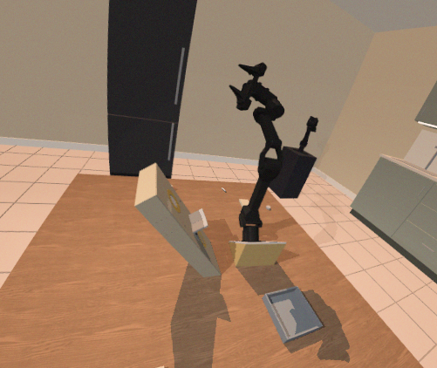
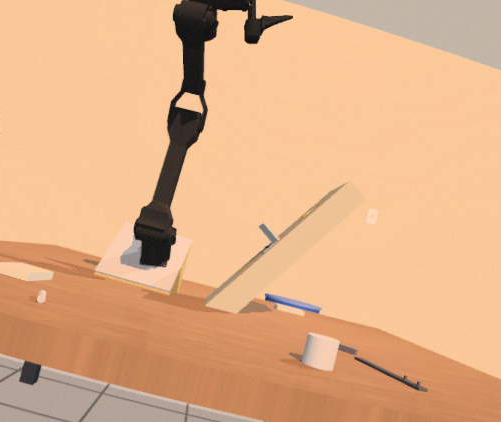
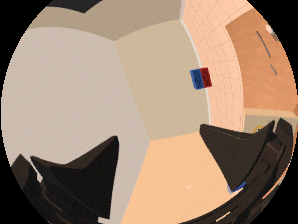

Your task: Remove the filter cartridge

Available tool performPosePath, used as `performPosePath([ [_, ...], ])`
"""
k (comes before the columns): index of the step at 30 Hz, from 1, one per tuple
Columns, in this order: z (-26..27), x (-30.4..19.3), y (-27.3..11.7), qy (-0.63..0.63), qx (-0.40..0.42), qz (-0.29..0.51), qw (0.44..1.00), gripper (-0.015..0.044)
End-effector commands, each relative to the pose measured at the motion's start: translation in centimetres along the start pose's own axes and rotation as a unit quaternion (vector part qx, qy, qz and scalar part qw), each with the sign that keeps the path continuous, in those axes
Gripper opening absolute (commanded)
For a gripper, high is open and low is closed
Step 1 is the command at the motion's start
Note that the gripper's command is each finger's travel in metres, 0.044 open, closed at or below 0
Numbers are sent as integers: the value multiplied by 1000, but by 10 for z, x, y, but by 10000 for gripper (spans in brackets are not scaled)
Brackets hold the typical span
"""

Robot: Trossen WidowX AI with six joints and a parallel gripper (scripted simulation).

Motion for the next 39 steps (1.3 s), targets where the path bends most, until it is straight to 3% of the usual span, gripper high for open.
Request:
performPosePath([
  [1, 1, 0, -1, 4, 2, 1, 1000, 374],
  [6, 17, 17, -25, 139, 69, 55, 986, 243],
  [11, 35, 55, -61, 359, 159, 152, 907, 111],
  [20, 39, 120, -91, 605, 227, 271, 713, 98],
  [23, 34, 150, -96, 692, 241, 315, 604, 98],
  [29, 7, 214, -87, 830, 243, 381, 328, 98],
  [39, -63, 278, -23, 894, 200, 382, -124, 98],
])
Point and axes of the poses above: the point midway between the two fingers, 35 mm back from their tips, its own y axis out along the fingers, its own z axis across the jaws, x = y × z, the point moved 7 cm from there along -y, back along the fingers, and after that the axes turned 4 degrees about y, right-handed, at the moved point
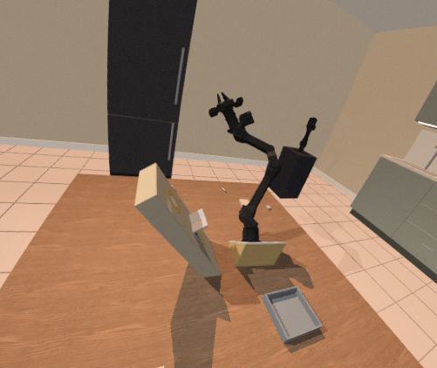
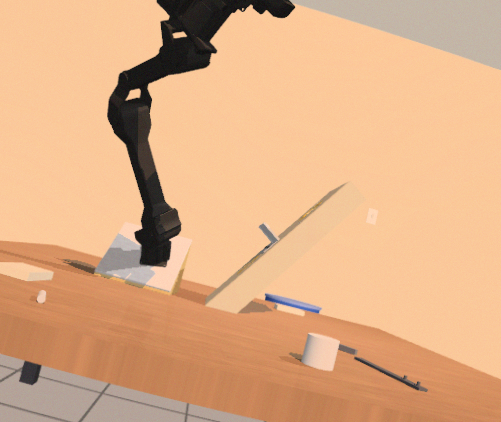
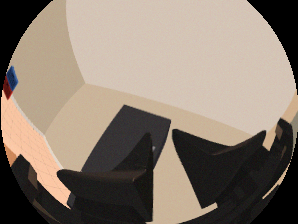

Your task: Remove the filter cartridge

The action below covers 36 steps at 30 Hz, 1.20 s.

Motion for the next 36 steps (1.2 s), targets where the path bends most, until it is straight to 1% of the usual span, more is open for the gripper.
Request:
performPosePath([
  [1, 46, -7, 3, 146, 53, 47, 987, 98],
  [5, 93, -1, 3, 279, 108, 96, 949, 98],
  [9, 138, 15, -1, 391, 167, 145, 894, 98],
  [14, 192, 49, -13, 501, 244, 208, 804, 98],
  [19, 236, 96, -33, 571, 321, 273, 705, 98],
  [24, 269, 154, -63, 593, 398, 336, 614, 98],
  [28, 284, 203, -93, 579, 457, 380, 558, 98],
  [32, 287, 251, -129, 546, 511, 413, 520, 98],
  [36, 282, 293, -172, 500, 561, 431, 500, 98],
])
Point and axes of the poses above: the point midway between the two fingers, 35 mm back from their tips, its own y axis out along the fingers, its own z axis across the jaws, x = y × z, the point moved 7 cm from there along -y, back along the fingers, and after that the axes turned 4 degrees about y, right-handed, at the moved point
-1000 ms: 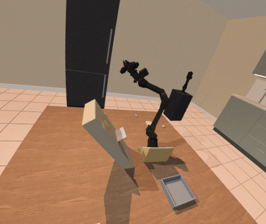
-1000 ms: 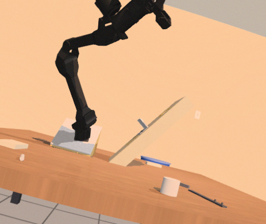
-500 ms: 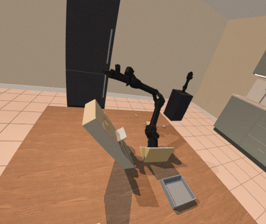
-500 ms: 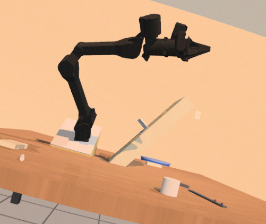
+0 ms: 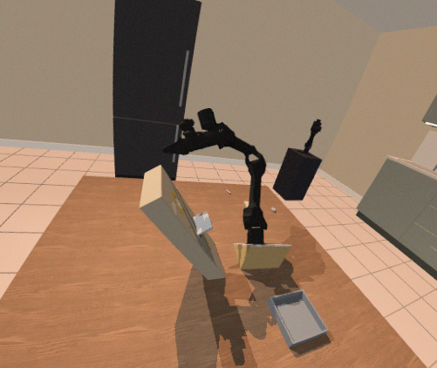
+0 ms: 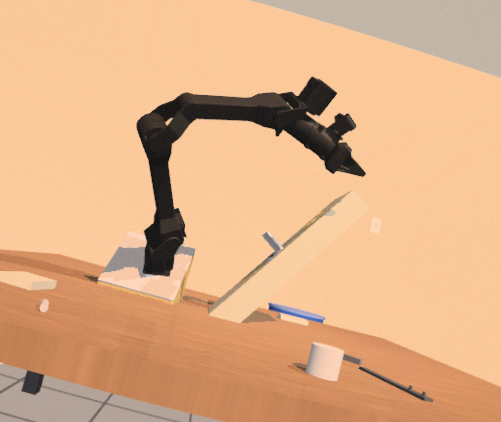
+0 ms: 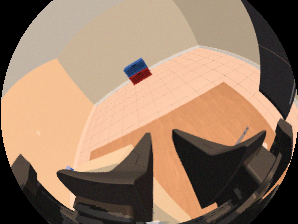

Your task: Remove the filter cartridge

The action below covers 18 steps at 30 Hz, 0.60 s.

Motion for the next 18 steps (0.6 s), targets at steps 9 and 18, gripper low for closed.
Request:
performPosePath([
  [9, 108, -122, -34, -106, -69, 123, 984, 98],
  [18, 124, -150, -50, -144, -98, 107, 979, 98],
])
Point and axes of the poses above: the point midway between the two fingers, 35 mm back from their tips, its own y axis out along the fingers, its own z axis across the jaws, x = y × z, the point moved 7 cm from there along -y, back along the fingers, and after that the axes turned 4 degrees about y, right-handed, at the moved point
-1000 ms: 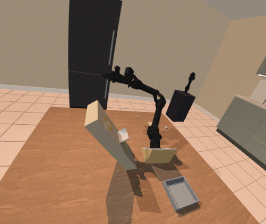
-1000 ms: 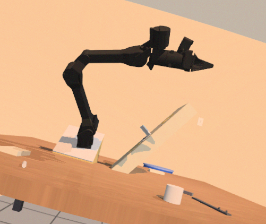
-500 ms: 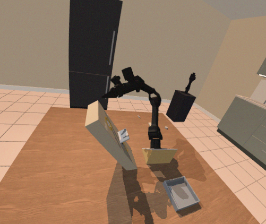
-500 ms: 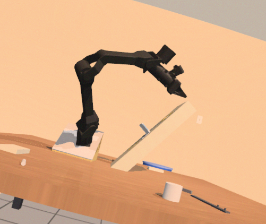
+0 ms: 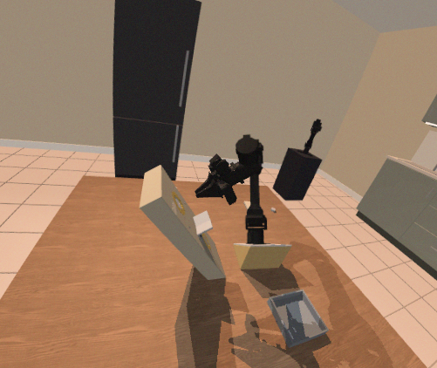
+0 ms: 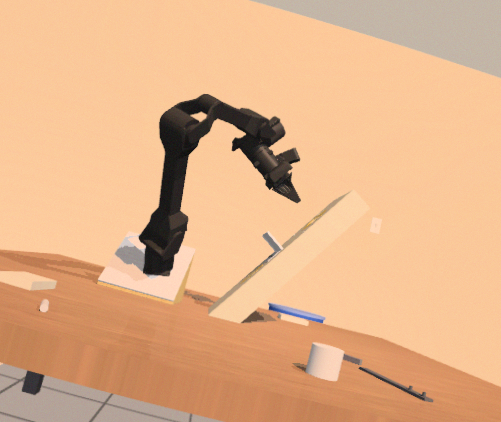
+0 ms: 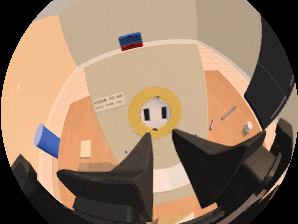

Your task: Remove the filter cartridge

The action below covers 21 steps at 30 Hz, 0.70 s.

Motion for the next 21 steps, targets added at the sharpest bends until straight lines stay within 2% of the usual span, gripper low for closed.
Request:
performPosePath([
  [1, 0, -2, -1, 1, -8, -3, 1000, 98],
  [21, 2, -1, 29, 2, -7, -1, 1000, 98],
])
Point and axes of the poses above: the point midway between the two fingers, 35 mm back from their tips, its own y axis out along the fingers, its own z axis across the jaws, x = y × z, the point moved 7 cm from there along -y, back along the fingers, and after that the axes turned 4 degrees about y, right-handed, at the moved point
